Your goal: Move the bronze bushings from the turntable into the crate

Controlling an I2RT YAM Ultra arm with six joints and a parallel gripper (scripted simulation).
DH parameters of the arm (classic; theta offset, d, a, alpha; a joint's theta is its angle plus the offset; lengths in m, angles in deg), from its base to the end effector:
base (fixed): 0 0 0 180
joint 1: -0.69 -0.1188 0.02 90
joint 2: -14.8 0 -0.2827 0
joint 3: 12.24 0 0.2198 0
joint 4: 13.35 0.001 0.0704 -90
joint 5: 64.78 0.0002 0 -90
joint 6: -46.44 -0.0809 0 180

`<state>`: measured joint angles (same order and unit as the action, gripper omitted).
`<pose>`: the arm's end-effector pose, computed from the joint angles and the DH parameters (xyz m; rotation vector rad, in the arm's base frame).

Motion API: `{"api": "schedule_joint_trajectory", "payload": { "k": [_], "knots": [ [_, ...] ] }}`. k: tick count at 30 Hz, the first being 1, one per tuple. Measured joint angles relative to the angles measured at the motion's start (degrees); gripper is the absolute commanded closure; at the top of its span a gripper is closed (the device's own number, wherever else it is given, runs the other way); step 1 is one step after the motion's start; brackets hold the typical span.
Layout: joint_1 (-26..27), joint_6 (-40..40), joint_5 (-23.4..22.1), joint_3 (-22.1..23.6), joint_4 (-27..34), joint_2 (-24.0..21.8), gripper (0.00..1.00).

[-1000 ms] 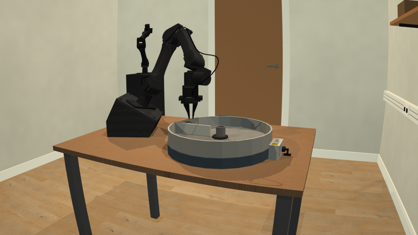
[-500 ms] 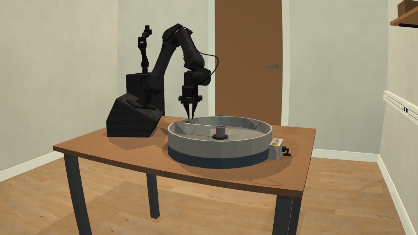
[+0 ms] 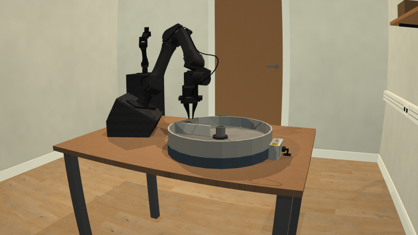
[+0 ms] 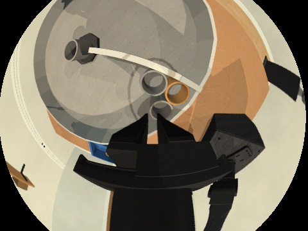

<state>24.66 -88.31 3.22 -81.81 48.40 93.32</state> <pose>0.2217 -0.0643 0.2243 1.5120 2.3764 0.6246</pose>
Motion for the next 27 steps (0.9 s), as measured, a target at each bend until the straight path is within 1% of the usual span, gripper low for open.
{"api": "schedule_joint_trajectory", "payload": {
  "k": [23, 27],
  "knots": [
    [0.0, 0.0, 0.0, 0.0, 0.0, 0.0, 0.85],
    [-0.7, -0.2, 0.0, 0.5, -0.8, 0.2, 0.85]
  ]
}}
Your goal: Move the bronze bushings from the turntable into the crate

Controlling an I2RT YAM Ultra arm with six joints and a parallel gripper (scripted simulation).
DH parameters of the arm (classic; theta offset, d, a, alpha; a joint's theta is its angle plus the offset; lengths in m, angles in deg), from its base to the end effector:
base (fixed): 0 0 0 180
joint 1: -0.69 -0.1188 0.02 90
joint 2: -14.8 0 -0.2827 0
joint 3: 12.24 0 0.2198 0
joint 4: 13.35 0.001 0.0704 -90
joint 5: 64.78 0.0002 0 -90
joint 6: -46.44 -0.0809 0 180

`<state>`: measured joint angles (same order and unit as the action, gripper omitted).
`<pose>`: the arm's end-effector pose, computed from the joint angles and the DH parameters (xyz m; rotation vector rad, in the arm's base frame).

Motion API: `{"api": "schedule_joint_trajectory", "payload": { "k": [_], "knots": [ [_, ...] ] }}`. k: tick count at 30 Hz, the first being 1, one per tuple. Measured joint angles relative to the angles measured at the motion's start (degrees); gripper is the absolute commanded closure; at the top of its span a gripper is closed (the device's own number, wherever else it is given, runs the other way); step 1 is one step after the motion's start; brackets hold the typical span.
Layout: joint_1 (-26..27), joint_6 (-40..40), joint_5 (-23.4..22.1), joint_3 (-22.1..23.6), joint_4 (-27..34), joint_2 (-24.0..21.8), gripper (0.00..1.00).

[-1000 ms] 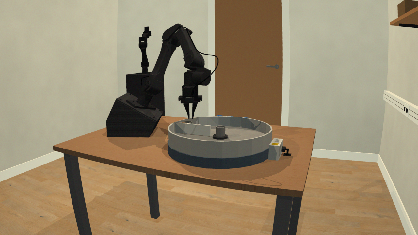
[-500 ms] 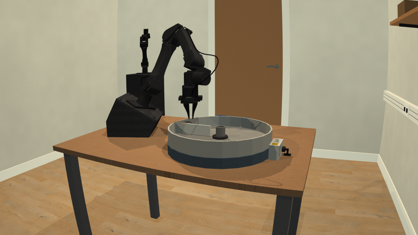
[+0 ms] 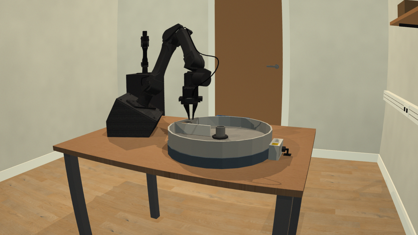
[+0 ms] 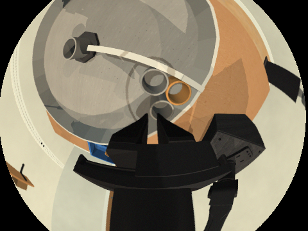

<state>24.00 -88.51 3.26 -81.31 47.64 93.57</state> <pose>0.2231 -0.0621 0.2217 1.5039 2.3845 0.6269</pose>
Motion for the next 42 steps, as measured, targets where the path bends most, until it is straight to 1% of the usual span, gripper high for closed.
{"api": "schedule_joint_trajectory", "payload": {
  "k": [3, 13, 42],
  "knots": [
    [-0.2, -0.3, 0.1, 0.7, -0.6, 0.9, 0.85],
    [-0.2, -0.6, 0.2, 0.7, -1.6, 0.7, 0.85],
    [-0.2, -0.6, 0.2, 0.7, -1.7, 0.7, 0.85]
  ]
}}
